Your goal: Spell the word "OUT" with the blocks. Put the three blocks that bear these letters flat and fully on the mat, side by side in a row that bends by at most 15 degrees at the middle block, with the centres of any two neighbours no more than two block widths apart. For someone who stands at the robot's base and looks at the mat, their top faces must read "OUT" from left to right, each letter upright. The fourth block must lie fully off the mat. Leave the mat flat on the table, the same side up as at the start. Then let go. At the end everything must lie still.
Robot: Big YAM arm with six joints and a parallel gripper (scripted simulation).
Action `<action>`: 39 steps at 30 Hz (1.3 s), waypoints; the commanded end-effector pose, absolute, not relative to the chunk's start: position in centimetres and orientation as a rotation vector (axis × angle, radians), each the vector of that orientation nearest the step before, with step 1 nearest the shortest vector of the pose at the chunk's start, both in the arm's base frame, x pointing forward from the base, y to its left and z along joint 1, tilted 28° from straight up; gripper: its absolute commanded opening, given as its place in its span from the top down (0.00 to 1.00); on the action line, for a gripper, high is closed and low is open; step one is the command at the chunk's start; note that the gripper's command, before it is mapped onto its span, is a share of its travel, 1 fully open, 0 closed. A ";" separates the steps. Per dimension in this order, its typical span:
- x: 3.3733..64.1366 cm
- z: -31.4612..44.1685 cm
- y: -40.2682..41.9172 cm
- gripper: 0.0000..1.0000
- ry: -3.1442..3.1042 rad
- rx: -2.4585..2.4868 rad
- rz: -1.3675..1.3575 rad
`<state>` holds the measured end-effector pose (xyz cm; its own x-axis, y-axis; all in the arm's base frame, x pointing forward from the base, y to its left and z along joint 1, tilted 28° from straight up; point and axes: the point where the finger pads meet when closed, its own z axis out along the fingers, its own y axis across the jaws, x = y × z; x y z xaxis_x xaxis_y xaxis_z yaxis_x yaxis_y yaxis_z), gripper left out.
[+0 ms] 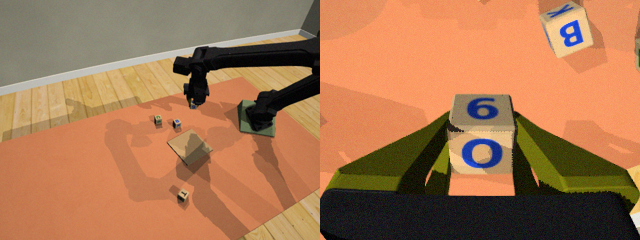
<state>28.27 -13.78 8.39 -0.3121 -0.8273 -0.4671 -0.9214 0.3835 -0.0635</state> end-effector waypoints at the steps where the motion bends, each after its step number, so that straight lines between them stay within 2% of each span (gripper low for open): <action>1: 30.9 11.6 -13.7 0.75 2.298 -1.406 0.242; 14: 34.6 17.3 -4.4 0.75 2.610 -0.735 0.415; 19: 34.0 17.5 -1.8 0.75 2.662 -0.604 0.480; 25: 34.8 20.3 1.2 0.75 2.731 -0.189 0.538; 39: 34.5 19.7 2.0 0.75 2.775 -0.109 0.576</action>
<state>32.81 1.84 17.63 -0.9617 -0.0265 -0.2727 -0.1344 0.9130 0.3852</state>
